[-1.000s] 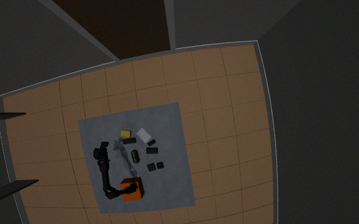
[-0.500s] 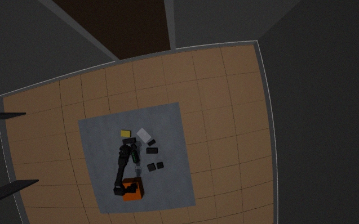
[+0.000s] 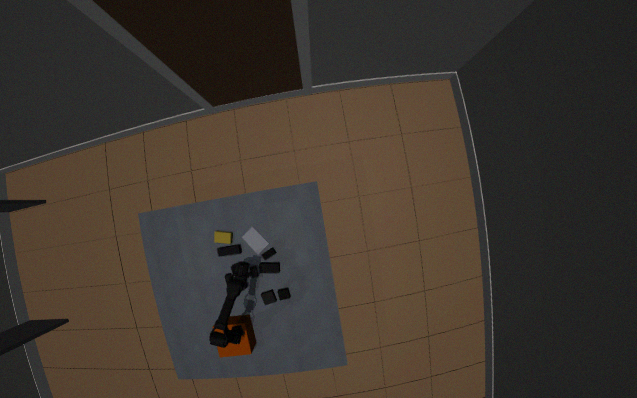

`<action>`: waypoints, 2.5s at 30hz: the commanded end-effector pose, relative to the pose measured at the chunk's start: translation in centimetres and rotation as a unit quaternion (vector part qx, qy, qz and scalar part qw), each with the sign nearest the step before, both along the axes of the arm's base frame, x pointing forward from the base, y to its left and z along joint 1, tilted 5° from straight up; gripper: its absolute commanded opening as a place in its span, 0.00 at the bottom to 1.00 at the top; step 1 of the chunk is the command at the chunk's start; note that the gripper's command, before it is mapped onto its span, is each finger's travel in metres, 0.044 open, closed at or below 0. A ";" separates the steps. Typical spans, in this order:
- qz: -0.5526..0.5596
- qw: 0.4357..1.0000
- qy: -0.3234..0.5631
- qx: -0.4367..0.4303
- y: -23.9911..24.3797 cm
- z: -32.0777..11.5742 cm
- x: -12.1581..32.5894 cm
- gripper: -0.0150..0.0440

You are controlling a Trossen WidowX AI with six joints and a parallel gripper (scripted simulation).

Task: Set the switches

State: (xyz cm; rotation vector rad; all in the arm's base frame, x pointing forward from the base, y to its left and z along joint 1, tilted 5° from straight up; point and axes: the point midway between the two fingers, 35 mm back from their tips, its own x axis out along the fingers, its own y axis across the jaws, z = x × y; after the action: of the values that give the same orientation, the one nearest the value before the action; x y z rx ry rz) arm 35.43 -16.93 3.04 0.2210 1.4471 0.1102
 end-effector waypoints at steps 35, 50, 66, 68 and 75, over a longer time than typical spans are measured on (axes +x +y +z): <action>-0.004 1.000 0.009 0.004 -0.4 -5.5 0.1 0.25; -0.004 1.000 0.009 0.004 0.1 -5.6 0.2 0.25; -0.004 1.000 0.009 0.005 0.7 -5.6 0.3 0.25; -0.004 1.000 0.009 0.005 0.8 -5.6 0.3 0.25; -0.004 1.000 0.009 0.005 1.3 -5.7 0.4 0.25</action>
State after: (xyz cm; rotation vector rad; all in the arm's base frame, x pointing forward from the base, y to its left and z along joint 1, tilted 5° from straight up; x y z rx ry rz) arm 35.75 -16.27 -2.53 0.2339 1.4609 0.1035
